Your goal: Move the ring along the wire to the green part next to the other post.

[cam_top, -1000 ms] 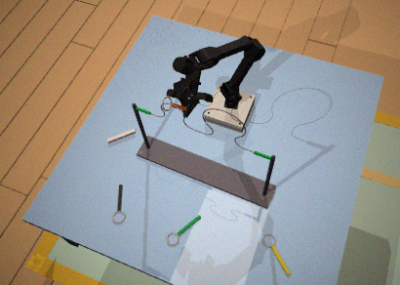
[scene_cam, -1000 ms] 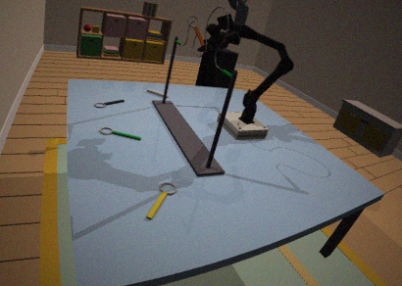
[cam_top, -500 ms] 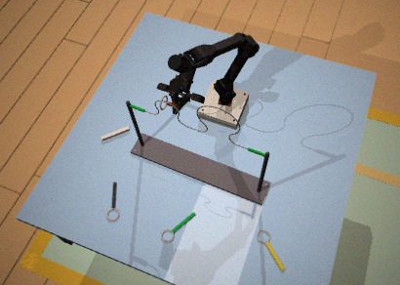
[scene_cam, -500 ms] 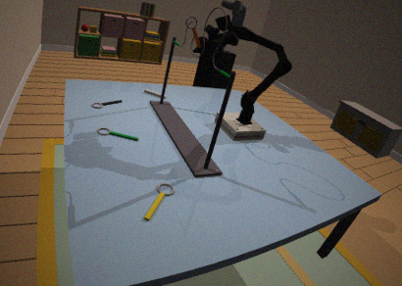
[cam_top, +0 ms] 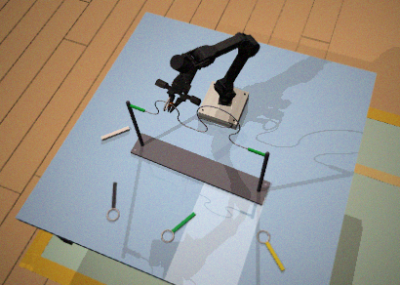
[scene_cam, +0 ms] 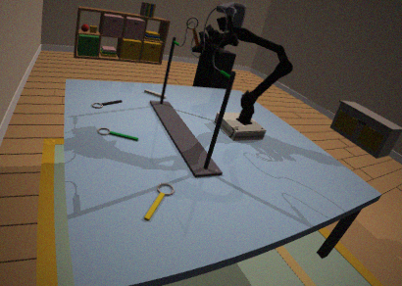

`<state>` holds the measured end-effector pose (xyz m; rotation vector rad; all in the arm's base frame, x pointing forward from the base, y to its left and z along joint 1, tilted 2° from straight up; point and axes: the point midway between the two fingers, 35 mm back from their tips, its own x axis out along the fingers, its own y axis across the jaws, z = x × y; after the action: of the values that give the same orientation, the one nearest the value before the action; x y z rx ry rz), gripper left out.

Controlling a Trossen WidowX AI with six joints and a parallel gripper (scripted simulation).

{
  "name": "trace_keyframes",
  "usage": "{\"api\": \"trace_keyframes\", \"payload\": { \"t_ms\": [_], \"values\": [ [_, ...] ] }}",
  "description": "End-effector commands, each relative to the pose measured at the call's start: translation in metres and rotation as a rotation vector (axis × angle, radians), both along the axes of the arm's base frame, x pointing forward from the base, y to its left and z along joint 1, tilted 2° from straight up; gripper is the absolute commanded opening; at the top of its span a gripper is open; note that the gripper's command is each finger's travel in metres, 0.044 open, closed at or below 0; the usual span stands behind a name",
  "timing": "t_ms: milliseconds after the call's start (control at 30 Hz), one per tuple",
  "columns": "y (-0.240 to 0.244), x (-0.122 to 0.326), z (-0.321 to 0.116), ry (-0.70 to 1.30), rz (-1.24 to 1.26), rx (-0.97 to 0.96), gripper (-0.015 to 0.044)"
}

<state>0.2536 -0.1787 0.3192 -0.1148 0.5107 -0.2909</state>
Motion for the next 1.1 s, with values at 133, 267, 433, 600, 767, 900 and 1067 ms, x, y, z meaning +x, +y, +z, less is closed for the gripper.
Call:
{"api": "trace_keyframes", "payload": {
  "t_ms": [133,267,433,600,767,900,1067],
  "values": [
    [-0.009,-0.004,0.007,0.030,-0.008,-0.190,-0.0150],
    [-0.013,-0.005,0.009,0.047,-0.011,-0.270,-0.0150],
    [-0.018,-0.007,0.012,0.069,-0.015,-0.370,-0.0150],
    [-0.023,-0.008,0.015,0.091,-0.018,-0.471,-0.0150],
    [-0.028,-0.009,0.019,0.113,-0.021,-0.572,-0.0150],
    [-0.031,-0.010,0.022,0.131,-0.024,-0.652,-0.0150],
    [-0.035,-0.011,0.027,0.153,-0.027,-0.752,-0.0150]
  ]
}}
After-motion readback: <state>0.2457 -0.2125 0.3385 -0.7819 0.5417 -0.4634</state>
